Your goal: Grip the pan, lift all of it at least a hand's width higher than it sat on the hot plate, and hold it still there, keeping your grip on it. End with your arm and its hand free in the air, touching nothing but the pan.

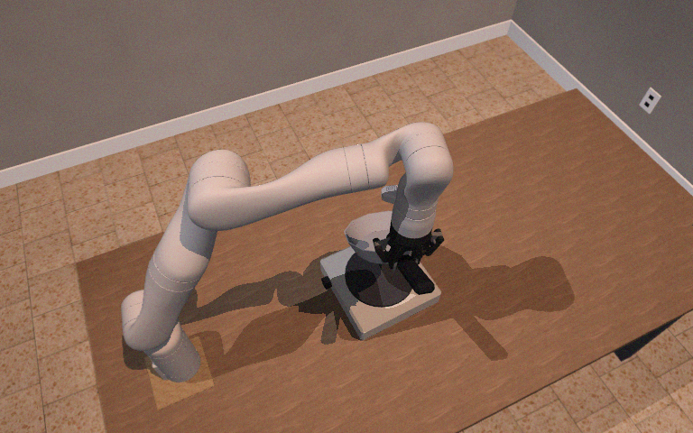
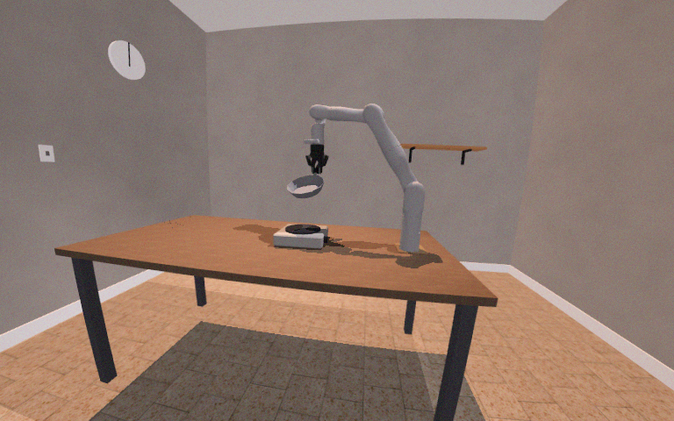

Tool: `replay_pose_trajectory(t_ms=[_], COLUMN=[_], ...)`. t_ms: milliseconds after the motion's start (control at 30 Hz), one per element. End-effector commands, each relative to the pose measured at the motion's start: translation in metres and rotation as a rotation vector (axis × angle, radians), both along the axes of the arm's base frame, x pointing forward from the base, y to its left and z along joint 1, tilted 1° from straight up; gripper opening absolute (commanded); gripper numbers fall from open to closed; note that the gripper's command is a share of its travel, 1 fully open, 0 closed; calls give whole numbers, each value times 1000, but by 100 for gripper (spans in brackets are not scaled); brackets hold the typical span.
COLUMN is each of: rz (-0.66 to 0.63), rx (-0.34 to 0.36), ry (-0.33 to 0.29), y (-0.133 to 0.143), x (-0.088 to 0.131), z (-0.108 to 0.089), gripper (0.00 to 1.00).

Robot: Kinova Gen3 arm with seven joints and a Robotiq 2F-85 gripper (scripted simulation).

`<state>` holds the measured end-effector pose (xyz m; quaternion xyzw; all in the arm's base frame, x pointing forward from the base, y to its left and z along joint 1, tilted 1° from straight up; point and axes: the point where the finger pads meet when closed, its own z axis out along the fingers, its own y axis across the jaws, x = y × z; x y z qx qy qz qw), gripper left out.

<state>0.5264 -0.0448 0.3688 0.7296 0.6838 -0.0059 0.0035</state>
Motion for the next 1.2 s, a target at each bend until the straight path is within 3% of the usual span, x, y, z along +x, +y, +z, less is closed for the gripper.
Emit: replay_pose_trajectory(t_ms=[0,1167], rz=[0,0], rx=[0,0], ry=[-4,-5], y=[0,0], x=[1,0], z=[3,12], gripper=[0,0])
